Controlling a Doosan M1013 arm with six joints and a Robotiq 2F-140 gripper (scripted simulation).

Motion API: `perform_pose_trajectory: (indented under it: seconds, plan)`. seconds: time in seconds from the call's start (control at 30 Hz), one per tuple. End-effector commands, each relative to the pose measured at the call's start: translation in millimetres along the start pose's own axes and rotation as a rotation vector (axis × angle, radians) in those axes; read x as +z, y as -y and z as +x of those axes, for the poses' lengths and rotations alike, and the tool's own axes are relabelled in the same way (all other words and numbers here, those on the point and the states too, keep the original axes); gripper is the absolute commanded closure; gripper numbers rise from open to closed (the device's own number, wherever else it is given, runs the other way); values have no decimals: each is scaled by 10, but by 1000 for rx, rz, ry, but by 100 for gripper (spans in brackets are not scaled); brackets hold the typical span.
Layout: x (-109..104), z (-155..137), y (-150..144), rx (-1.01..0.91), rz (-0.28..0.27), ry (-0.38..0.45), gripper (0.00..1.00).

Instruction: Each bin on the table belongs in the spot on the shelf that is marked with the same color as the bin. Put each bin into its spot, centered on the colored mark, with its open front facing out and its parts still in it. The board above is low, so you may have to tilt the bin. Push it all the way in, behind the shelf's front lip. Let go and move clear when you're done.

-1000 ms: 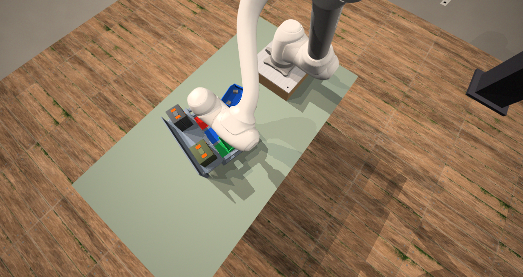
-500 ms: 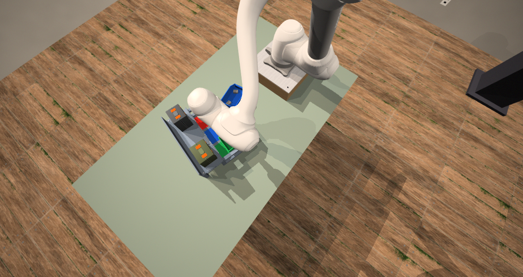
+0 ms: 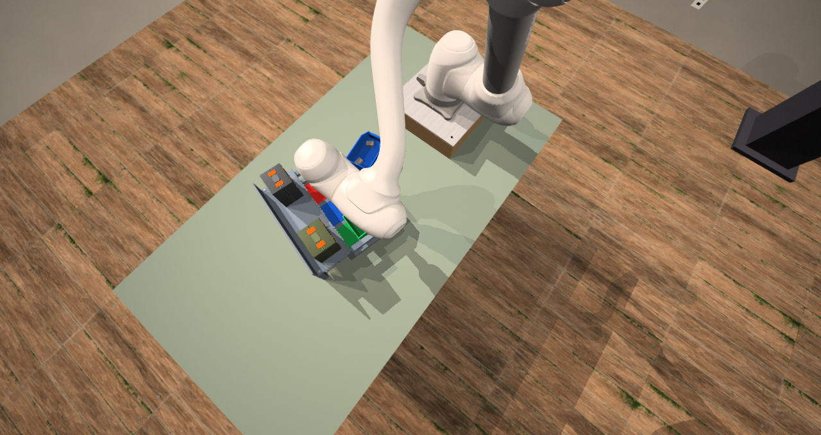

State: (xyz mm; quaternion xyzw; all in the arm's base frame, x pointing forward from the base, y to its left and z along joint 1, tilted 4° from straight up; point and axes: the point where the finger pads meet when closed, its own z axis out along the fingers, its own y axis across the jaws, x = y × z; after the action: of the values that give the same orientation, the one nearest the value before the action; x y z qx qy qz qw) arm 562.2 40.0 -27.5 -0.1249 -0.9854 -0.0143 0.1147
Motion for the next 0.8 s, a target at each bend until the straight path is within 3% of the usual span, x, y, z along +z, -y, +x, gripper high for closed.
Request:
perform_pose_trajectory:
  seconds: [0.0, 0.77]
  plan:
    - [15, -32, 9, -7, 1, 4, 90]
    - [45, -37, 9, -7, 1, 4, 90]
